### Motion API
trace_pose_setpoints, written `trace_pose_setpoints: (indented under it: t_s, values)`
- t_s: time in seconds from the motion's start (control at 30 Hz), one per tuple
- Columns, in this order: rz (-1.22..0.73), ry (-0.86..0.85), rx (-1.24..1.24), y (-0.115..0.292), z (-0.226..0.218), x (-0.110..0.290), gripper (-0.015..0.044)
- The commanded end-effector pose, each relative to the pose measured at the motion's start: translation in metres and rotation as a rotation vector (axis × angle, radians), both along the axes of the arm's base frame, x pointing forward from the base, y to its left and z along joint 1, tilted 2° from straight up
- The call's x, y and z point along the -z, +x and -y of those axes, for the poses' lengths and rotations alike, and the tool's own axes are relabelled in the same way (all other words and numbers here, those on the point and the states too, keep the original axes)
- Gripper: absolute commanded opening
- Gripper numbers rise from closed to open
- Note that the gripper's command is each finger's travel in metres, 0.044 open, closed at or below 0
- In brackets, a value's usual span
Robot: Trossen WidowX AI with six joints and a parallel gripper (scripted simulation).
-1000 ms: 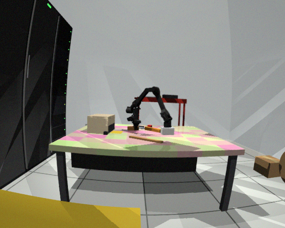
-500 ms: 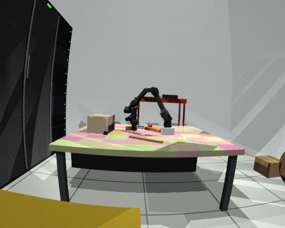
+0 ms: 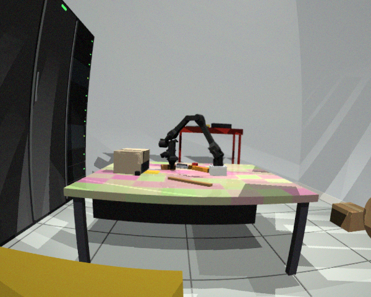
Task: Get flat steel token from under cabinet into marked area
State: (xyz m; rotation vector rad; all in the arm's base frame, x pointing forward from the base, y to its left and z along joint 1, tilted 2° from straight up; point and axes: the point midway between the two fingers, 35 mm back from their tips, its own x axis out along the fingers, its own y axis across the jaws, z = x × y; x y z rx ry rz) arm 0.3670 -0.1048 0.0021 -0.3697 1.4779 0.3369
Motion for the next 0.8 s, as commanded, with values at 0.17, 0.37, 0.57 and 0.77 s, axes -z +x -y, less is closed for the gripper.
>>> trace_pose_setpoints:
  t_s: [0.17,0.37,0.57,0.77]
  values:
    - [0.005,0.002,-0.002,0.013,-0.007,-0.001,0.0000]
    - [0.006,0.002,-0.002,0.019,-0.010,-0.002,0.0000]
    - [0.006,0.002,-0.002,0.025,-0.013,-0.002,0.0000]
    - [0.007,0.003,-0.002,0.031,-0.017,-0.003,0.0000]
